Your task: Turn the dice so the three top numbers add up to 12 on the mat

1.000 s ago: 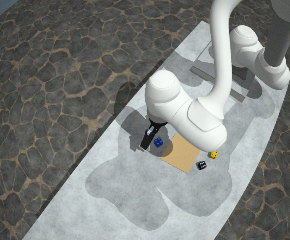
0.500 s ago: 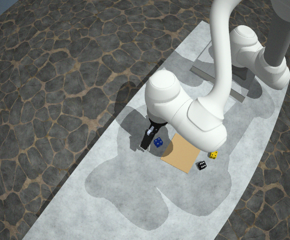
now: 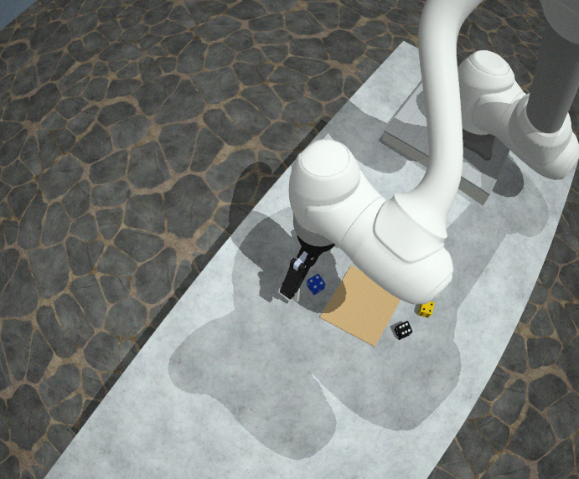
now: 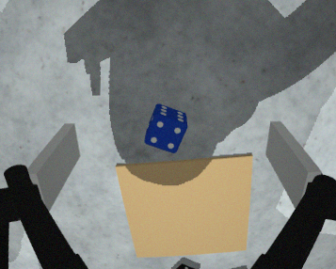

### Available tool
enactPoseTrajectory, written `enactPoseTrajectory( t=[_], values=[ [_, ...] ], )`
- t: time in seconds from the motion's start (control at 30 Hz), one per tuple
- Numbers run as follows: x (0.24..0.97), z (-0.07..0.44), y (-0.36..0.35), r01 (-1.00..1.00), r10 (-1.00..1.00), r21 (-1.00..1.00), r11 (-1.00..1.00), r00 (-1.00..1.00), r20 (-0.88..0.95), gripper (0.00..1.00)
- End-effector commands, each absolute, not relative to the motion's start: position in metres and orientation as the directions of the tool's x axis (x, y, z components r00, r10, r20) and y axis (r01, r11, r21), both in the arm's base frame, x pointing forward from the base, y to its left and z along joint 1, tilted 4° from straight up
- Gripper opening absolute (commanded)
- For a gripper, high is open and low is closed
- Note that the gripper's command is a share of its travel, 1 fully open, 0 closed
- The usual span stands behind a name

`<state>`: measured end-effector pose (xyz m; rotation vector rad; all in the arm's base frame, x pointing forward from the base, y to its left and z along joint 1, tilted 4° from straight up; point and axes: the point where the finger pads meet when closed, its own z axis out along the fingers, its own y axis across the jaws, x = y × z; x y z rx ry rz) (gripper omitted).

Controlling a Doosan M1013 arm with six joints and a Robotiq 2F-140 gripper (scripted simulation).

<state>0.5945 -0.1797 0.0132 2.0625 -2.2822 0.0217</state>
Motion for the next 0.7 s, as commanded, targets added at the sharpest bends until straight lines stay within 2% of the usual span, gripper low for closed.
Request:
enactPoseTrajectory(
  t=[0.0, 0.33, 0.67],
  values=[
    [0.595, 0.013, -0.179, -0.994, -0.993, 0.033, 0.102, -0.1, 0.058, 1.0],
    [0.595, 0.012, -0.162, -0.994, -0.993, 0.033, 0.102, -0.1, 0.058, 1.0],
    [0.595, 0.008, -0.089, -0.994, -0.993, 0.033, 0.102, -0.1, 0.058, 1.0]
  ],
)
